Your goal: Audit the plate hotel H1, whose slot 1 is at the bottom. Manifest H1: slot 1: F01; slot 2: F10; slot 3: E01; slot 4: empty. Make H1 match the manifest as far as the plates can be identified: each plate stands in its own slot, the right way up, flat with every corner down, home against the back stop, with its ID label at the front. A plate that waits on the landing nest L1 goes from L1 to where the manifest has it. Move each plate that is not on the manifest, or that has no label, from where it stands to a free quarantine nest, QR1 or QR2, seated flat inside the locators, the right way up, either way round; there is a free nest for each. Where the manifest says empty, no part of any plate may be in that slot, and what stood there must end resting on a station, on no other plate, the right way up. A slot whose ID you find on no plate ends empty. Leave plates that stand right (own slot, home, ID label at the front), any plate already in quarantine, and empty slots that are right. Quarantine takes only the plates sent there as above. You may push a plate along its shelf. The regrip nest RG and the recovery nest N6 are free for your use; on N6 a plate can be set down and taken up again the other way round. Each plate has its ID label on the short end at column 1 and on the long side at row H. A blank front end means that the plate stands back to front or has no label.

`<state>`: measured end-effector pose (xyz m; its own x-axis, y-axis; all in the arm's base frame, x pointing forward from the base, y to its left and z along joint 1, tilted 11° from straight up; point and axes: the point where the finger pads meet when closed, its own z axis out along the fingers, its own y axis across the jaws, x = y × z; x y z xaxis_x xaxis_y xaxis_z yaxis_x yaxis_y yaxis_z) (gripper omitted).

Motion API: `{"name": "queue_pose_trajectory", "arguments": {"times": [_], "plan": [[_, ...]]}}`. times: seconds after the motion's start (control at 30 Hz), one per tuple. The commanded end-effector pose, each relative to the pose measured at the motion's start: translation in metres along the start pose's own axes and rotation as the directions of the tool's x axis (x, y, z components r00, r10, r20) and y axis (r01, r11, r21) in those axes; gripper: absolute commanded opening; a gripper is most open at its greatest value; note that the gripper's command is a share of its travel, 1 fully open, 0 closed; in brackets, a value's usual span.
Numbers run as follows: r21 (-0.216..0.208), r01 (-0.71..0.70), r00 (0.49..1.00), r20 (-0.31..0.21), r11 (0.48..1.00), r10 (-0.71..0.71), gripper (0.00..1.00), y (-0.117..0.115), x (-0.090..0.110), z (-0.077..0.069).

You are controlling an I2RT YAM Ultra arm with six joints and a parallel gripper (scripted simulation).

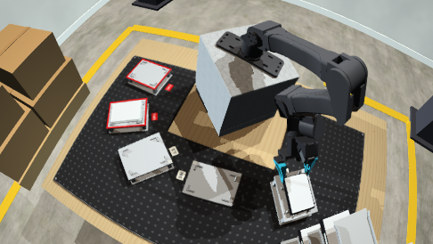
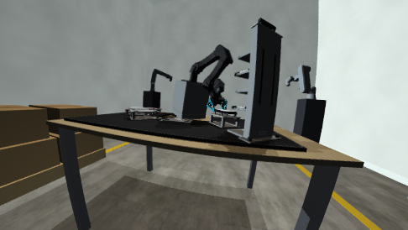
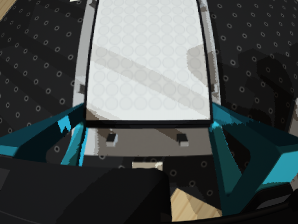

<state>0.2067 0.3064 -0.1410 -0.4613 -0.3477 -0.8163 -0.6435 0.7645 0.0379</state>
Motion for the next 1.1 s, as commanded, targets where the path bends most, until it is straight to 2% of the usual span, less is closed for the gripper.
{"name": "queue_pose_trajectory", "arguments": {"times": [0.0, 1.07], "plan": [[-0.005, -0.007, 1.0, 0.023, 1.0, 0.008, 0.86, 0.001, -0.006, 0.0], [-0.005, -0.007, 1.0, 0.023, 1.0, 0.007, 0.86, 0.001, 0.004, 0.01]]}}
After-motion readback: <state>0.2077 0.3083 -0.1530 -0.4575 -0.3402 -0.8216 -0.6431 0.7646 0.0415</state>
